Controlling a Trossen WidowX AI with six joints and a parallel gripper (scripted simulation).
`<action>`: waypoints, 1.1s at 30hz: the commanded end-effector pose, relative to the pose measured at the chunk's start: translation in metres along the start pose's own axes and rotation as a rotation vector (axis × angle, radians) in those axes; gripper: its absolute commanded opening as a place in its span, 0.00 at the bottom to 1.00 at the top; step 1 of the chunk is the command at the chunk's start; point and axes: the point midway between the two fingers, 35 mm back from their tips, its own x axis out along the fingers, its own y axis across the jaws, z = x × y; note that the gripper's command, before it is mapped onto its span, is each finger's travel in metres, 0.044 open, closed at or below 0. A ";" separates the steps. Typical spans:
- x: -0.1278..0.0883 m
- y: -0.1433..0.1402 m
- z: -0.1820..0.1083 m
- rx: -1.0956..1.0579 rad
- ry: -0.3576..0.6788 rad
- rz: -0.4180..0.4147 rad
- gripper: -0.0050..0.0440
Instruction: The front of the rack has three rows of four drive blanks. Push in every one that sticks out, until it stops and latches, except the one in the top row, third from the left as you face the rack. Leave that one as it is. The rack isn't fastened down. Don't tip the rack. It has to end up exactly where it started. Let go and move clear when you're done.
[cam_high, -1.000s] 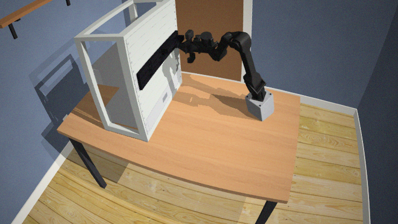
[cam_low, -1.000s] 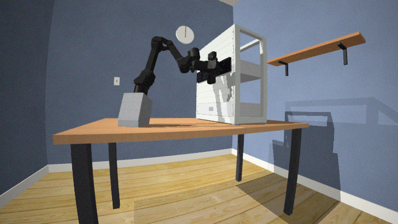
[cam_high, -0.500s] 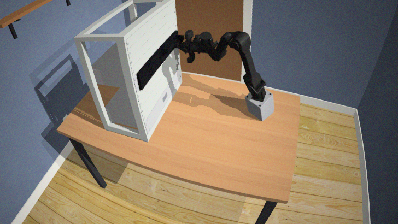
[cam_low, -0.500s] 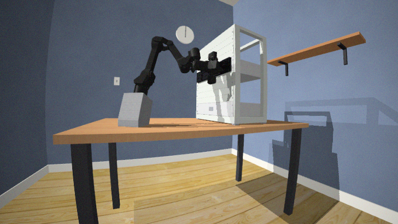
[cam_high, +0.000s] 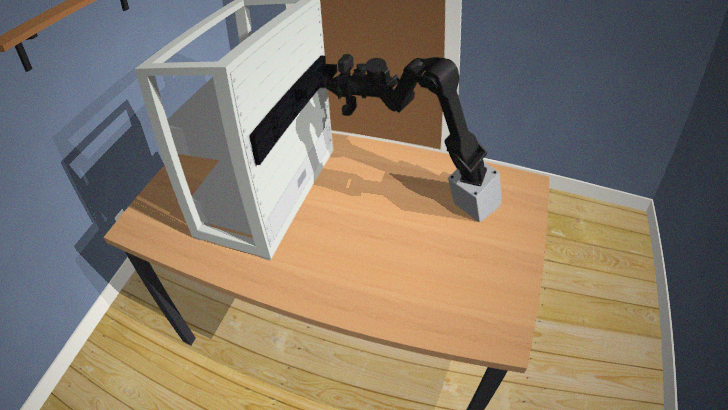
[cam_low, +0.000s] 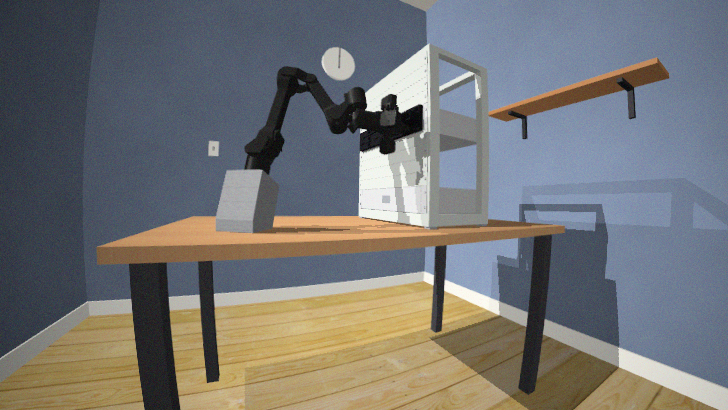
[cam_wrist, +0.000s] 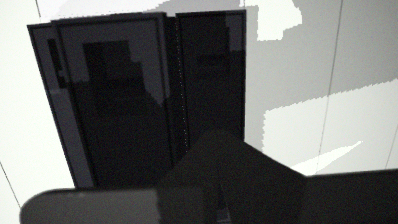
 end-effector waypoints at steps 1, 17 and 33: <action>0.005 0.007 0.001 -0.009 -0.004 0.016 0.10; -0.061 0.006 0.001 -0.009 -0.004 0.016 0.10; -0.081 0.021 -0.002 -0.009 -0.004 0.016 0.10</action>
